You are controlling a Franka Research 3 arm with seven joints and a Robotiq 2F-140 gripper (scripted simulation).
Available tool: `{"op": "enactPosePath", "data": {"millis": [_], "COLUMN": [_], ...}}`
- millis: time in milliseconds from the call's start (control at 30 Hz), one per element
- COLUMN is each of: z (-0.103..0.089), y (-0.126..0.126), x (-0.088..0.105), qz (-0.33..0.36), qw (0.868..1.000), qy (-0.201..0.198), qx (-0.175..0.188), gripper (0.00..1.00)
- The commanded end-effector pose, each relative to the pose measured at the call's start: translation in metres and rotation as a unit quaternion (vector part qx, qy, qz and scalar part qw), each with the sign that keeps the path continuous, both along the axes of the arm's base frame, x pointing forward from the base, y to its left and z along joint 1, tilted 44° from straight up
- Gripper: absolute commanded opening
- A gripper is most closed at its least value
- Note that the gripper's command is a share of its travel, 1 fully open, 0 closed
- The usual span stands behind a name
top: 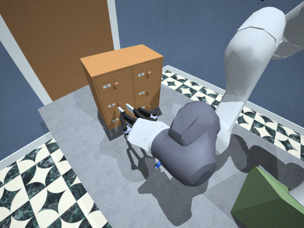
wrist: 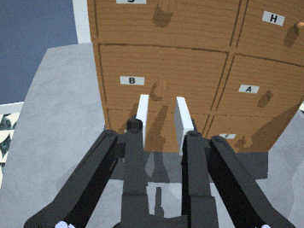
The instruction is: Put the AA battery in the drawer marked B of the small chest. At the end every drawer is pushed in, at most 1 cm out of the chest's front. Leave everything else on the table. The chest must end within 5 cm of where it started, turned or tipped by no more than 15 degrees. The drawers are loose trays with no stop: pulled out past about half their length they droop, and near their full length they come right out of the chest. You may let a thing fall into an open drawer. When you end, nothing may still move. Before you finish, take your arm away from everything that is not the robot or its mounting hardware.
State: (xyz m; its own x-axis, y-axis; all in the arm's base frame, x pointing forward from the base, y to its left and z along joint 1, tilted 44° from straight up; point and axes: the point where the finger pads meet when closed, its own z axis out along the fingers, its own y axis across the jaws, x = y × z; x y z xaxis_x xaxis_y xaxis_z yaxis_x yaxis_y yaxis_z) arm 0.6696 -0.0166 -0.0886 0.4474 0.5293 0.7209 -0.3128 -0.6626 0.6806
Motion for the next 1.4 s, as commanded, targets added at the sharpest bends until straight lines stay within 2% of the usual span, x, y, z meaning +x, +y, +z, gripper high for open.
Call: {"op": "enactPosePath", "data": {"millis": [0,733,1367], "z": [-0.001,-0.001,0.002], "y": [0.001,0.000,-0.008], "x": [0.001,0.003,0.028], "qz": [0.003,0.003,0.003], "qw": [1.000,1.000,1.000], "qy": [0.003,0.003,0.003], "qx": [-0.003,-0.003,-0.003], "gripper": [0.20,0.20,0.20]}}
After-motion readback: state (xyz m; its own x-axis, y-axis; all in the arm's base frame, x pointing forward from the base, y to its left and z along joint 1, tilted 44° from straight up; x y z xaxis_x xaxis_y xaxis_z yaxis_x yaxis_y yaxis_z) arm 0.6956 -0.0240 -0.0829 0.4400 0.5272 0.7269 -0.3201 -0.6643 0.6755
